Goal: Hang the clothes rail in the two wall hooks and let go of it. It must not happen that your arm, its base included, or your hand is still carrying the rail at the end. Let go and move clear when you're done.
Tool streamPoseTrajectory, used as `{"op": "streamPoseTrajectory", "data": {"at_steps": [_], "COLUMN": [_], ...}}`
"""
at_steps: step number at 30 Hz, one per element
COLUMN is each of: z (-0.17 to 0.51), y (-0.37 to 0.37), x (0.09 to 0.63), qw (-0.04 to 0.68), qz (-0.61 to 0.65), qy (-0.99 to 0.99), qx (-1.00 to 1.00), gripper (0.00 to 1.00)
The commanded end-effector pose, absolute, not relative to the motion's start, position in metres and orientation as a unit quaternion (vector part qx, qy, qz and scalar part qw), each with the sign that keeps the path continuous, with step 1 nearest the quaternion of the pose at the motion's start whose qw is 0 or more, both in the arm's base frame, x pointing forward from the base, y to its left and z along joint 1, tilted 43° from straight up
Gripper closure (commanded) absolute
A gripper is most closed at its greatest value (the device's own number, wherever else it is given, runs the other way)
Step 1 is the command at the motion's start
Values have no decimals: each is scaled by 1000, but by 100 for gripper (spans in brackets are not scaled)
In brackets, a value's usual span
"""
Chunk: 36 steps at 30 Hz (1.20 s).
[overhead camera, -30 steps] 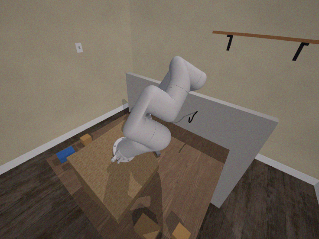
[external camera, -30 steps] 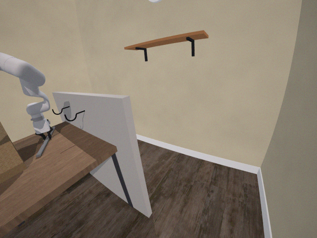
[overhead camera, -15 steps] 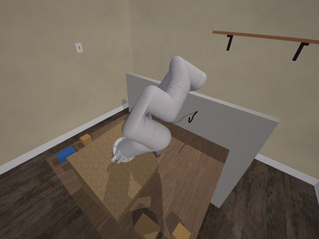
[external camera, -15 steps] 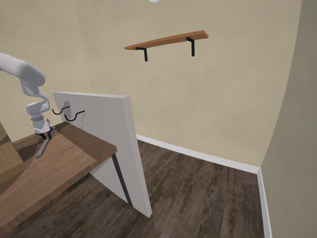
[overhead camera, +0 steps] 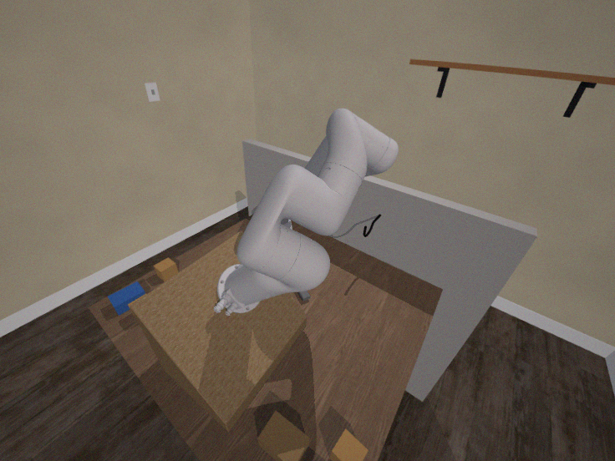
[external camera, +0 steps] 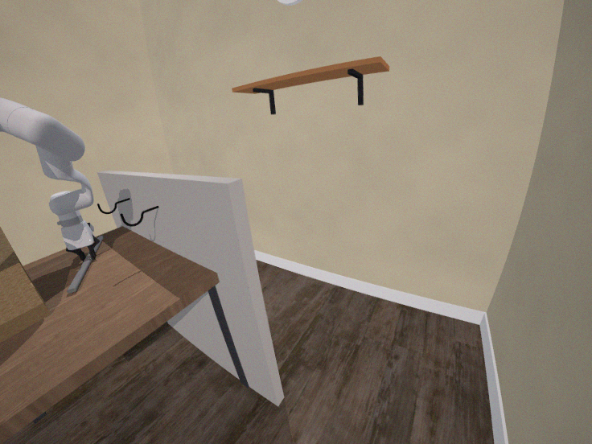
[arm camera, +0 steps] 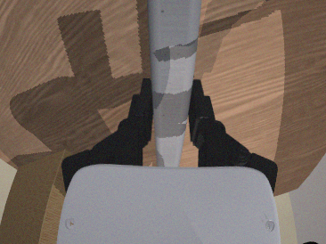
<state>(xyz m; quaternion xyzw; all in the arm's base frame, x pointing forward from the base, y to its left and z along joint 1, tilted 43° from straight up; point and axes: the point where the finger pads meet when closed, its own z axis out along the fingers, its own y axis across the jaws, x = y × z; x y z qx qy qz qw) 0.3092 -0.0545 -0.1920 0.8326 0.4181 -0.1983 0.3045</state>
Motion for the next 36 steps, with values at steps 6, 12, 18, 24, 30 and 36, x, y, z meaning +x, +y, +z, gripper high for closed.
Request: {"op": "streamPoseTrajectory", "data": {"at_steps": [6, 12, 18, 24, 30, 36], "z": [-192, -191, -189, -186, -183, -181], "y": [-53, -52, -50, -47, -44, -43], "x": [311, 311, 311, 311, 311, 312], "qw": [304, 304, 304, 304, 304, 304], "qz": [-196, -196, -196, -196, -196, -196], "qy": [419, 419, 419, 419, 419, 419], "qx": [833, 833, 833, 833, 833, 833], "gripper": [100, 100, 100, 100, 100, 100]}}
